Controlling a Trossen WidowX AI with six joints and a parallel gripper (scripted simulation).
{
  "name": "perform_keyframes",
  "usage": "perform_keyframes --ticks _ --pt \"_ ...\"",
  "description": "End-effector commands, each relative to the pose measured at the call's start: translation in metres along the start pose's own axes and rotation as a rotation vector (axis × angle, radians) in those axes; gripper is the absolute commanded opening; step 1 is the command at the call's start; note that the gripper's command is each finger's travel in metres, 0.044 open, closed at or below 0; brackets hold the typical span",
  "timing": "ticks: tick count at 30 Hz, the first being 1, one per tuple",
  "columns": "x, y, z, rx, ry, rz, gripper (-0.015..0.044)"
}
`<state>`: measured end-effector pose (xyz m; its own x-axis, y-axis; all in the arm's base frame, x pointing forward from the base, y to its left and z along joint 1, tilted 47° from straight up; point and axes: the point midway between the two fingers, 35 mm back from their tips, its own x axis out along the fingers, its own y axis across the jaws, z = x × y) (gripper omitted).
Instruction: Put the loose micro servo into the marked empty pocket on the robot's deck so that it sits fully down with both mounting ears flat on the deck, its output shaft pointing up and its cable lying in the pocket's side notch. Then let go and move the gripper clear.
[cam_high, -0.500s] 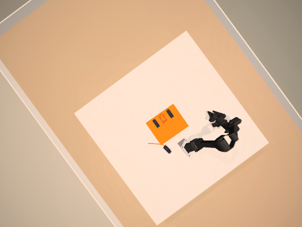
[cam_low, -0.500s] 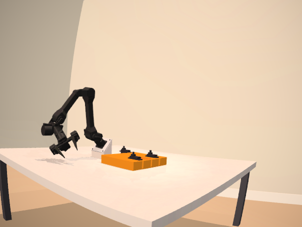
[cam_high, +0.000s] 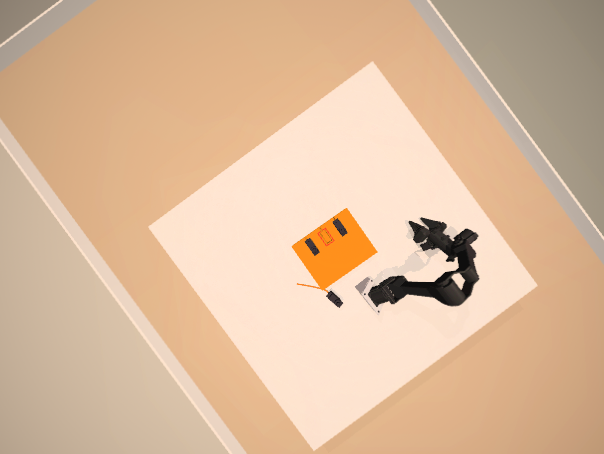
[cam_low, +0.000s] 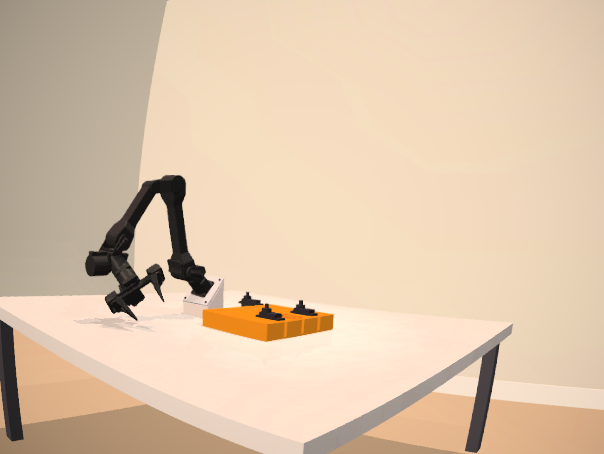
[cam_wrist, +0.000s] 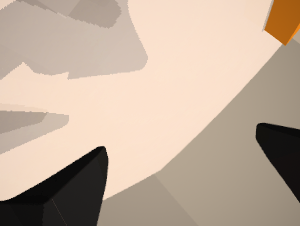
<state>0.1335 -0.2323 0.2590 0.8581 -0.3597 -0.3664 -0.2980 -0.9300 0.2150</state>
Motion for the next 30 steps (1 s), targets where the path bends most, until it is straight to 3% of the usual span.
perform_keyframes --ticks 1,30 --pt "0.011 -0.006 0.002 -0.041 -0.021 -0.039 0.0440" --pt "0.080 -0.082 0.018 -0.247 -0.121 -0.395 0.0440"
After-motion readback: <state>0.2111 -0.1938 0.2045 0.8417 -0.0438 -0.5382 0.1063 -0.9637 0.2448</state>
